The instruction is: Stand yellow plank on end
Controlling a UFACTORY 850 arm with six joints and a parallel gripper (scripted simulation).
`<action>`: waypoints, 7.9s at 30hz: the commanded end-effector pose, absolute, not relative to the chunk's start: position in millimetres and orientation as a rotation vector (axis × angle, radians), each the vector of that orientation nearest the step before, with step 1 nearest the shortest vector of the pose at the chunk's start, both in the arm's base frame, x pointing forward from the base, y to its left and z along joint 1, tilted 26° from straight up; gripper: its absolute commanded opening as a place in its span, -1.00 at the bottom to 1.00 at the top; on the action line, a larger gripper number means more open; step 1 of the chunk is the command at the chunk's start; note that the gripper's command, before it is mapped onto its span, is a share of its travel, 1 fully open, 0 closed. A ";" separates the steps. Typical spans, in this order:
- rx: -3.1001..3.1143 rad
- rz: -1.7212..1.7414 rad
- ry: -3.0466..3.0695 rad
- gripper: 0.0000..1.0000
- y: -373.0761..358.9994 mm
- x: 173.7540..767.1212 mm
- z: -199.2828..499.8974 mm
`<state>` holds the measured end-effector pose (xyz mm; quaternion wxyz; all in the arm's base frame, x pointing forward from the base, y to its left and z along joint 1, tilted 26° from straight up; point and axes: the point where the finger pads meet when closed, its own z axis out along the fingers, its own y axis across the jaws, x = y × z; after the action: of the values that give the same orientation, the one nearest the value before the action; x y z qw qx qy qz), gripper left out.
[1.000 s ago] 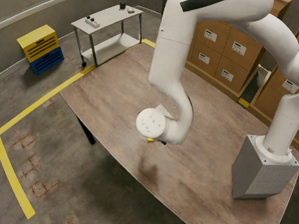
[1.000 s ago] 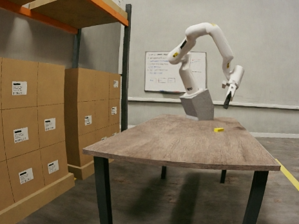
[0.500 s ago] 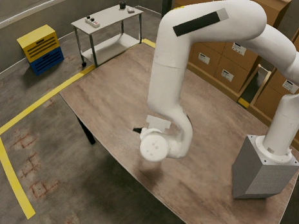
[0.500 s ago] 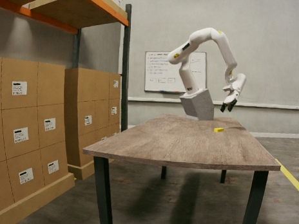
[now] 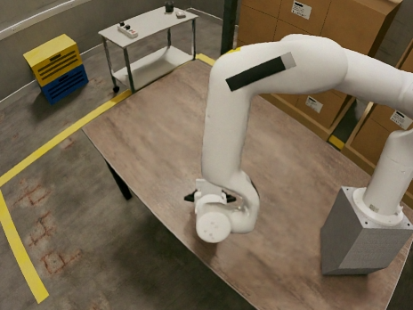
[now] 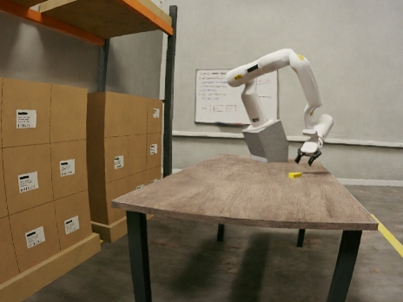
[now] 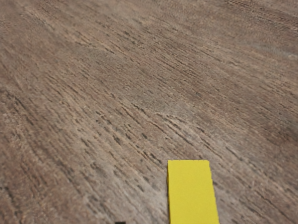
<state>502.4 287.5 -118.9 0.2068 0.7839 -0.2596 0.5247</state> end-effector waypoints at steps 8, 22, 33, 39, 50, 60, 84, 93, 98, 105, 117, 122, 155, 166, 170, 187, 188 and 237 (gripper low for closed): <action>2.180 1.462 -0.716 1.00 268.2 527.2 -131.8; 2.180 1.462 -0.716 1.00 267.5 528.2 -132.2; 2.180 1.462 -0.716 1.00 267.9 529.1 -131.9; 2.180 1.462 -0.716 1.00 267.9 529.1 -131.9; 2.180 1.462 -0.716 1.00 257.4 541.6 -138.2; 2.180 1.462 -0.716 1.00 256.2 543.0 -139.0; 2.180 1.462 -0.716 -0.33 256.2 543.0 -139.0; 2.180 1.462 -0.716 -0.33 256.2 543.0 -139.0; 2.180 1.462 -0.716 -0.33 256.2 543.0 -139.0; 2.180 1.462 -0.716 -0.33 256.2 543.0 -139.0; 2.180 1.462 -0.716 -0.33 261.6 537.7 -123.4; 2.180 1.462 -0.716 -0.33 268.8 530.6 -102.8; 2.180 1.462 -0.716 -0.33 271.7 527.7 -94.5; 2.258 1.364 -0.748 -0.33 270.4 529.7 -94.0; 2.381 1.208 -0.795 -0.33 270.4 529.7 -91.4; 2.492 1.028 -0.842 -0.33 266.9 532.7 -87.2; 2.522 0.980 -0.853 -0.33 266.8 533.0 -86.6; 2.749 0.474 -0.949 -0.33 257.7 539.1 -78.0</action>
<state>540.1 259.5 -78.2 0.0955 0.9262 -0.3185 0.1778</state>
